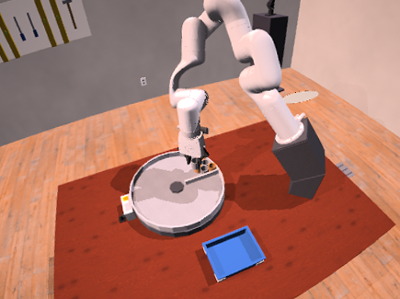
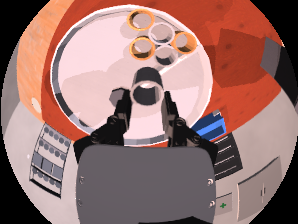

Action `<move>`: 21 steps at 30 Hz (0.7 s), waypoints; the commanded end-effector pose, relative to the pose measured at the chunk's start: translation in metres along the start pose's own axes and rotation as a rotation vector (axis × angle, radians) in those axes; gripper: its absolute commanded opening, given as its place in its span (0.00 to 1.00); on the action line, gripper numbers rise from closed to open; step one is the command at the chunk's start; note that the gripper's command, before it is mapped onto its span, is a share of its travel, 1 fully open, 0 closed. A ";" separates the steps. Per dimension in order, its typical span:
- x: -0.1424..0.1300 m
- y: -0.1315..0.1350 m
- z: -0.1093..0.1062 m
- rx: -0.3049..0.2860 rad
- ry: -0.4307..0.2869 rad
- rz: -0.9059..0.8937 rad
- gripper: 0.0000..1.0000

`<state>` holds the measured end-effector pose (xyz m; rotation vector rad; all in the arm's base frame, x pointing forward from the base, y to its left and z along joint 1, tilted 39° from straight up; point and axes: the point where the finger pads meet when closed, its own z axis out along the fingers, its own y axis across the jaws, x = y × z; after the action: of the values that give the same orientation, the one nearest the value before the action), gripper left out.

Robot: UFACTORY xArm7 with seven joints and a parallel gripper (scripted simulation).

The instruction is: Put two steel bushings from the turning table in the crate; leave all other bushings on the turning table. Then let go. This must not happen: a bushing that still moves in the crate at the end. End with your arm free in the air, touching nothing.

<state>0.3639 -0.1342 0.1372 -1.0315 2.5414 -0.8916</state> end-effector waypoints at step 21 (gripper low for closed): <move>-0.032 0.029 -0.001 0.001 -0.002 0.000 0.00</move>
<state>0.3677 -0.1090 0.1258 -1.0313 2.5419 -0.8896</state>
